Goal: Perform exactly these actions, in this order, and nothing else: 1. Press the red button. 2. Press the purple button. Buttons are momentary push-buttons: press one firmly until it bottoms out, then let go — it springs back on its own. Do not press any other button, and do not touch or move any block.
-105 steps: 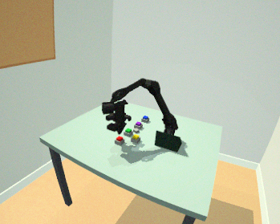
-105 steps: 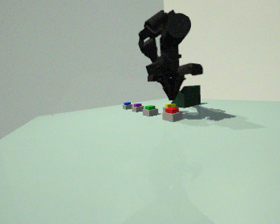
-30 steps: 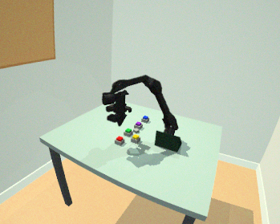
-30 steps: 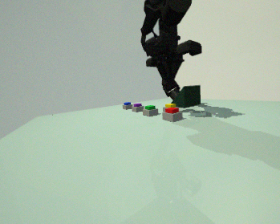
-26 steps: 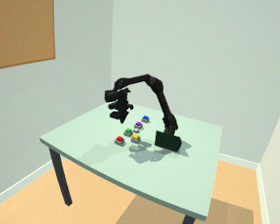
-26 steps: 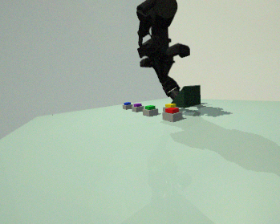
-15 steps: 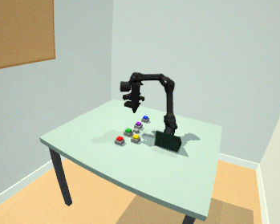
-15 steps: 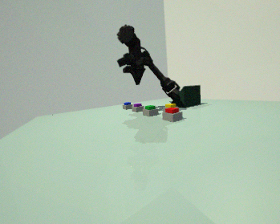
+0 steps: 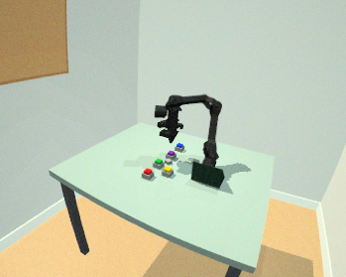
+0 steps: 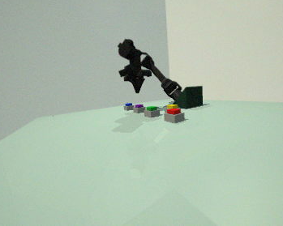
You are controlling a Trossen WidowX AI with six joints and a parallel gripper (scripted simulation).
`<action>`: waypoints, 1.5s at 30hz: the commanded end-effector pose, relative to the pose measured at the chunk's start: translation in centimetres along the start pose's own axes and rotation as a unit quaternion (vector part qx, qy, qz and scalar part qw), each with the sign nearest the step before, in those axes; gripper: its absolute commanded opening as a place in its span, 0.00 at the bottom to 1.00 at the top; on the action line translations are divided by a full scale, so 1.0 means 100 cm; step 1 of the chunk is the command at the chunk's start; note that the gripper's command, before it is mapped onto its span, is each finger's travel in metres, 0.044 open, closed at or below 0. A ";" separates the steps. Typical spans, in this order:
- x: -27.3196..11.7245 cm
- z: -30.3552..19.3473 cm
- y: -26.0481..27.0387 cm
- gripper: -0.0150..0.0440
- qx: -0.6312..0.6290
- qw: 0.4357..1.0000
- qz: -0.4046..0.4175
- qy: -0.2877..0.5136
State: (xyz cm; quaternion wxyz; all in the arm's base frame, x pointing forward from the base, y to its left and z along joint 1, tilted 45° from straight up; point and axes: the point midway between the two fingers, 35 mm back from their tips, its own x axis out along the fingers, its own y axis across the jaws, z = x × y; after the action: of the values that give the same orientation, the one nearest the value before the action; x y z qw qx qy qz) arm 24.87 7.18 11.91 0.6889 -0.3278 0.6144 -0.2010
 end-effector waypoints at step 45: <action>0.067 -0.005 -0.004 0.29 -0.002 1.000 -0.007 0.006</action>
State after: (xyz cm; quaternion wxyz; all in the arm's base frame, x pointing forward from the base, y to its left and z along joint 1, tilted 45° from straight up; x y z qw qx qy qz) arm 25.63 2.42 7.44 0.6864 -0.3289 0.6152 -0.2054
